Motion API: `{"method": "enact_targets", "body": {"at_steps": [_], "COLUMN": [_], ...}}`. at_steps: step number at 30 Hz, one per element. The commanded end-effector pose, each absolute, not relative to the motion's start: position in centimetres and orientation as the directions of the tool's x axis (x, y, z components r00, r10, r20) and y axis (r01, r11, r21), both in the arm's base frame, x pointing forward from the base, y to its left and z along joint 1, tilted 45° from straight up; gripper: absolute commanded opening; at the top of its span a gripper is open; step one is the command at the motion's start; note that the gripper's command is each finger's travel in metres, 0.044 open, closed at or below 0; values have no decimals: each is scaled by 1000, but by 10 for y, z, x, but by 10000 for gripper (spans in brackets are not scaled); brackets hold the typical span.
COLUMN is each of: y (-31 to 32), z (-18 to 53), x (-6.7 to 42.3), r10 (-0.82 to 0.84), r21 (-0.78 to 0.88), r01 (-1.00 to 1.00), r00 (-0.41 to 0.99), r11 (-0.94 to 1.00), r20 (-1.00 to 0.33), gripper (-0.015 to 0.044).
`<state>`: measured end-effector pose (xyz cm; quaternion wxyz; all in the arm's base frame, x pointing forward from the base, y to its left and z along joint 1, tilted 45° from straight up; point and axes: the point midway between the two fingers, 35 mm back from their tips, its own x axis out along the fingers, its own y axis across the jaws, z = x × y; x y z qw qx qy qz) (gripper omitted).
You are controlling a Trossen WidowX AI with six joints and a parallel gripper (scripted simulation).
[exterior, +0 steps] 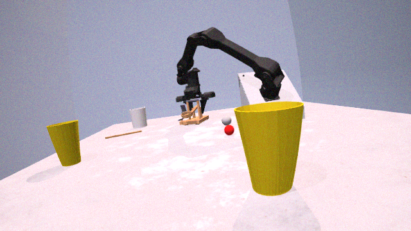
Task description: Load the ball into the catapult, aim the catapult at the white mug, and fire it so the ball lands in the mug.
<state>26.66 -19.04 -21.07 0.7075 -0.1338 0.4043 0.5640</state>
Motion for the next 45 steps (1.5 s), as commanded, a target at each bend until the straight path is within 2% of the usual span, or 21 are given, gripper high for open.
{"method": "enact_targets", "body": {"at_steps": [1,2,16,19,24,33,45], "y": [-191,-191,-191,-209,-258,-251,-252], "z": [-210,-210,-210,-194,-140,-150,-149], "x": [267,267,267,268,261,263,262], "r10": [689,689,689,687,687,688,688], "r21": [266,266,266,267,270,273,493], "r01": [-907,-907,-907,-906,-906,-900,-666], "r00": [36,36,36,35,32,40,42], "r11": [327,327,327,328,327,340,560], "r20": [-724,-724,-724,-725,-726,-724,-725], "gripper": [0,0,368,440,440,440,440]}}
